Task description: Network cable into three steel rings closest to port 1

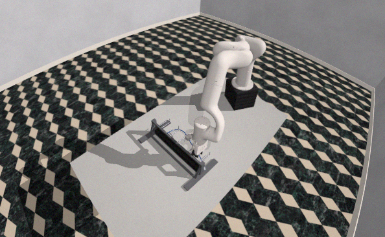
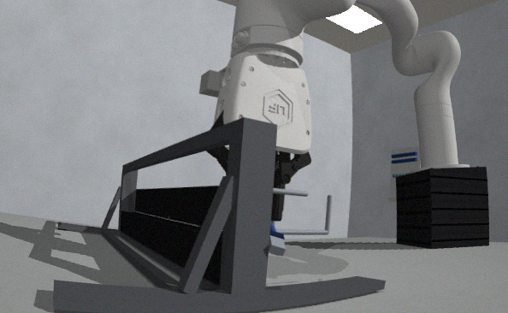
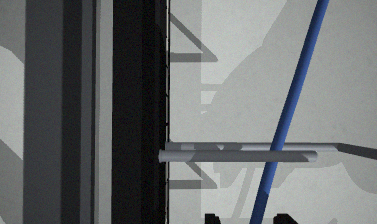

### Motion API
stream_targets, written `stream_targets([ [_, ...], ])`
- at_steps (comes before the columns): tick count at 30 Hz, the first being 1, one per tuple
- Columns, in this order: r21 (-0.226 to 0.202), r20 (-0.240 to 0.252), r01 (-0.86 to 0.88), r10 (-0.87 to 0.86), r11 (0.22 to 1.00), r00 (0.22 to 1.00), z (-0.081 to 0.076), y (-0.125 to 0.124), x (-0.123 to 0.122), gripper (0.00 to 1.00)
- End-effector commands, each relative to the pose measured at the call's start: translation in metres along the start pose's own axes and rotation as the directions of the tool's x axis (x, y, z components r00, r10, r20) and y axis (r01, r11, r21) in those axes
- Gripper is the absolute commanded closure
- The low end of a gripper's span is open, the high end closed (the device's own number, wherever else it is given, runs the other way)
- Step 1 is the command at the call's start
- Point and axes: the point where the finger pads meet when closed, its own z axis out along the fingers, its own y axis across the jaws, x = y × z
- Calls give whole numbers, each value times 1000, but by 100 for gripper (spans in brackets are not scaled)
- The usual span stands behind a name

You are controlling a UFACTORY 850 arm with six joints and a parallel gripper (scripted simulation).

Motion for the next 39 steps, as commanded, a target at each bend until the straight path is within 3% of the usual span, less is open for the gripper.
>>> stream_targets([
  [1,4,1,0,0,1000,1000,-3,-2,0,65],
  [9,4,1,0,0,1000,1000,-11,-2,0,65],
  [31,4,1,0,0,1000,1000,-68,-2,0,65],
  [39,4,1,0,0,1000,1000,-79,-2,0,65],
])
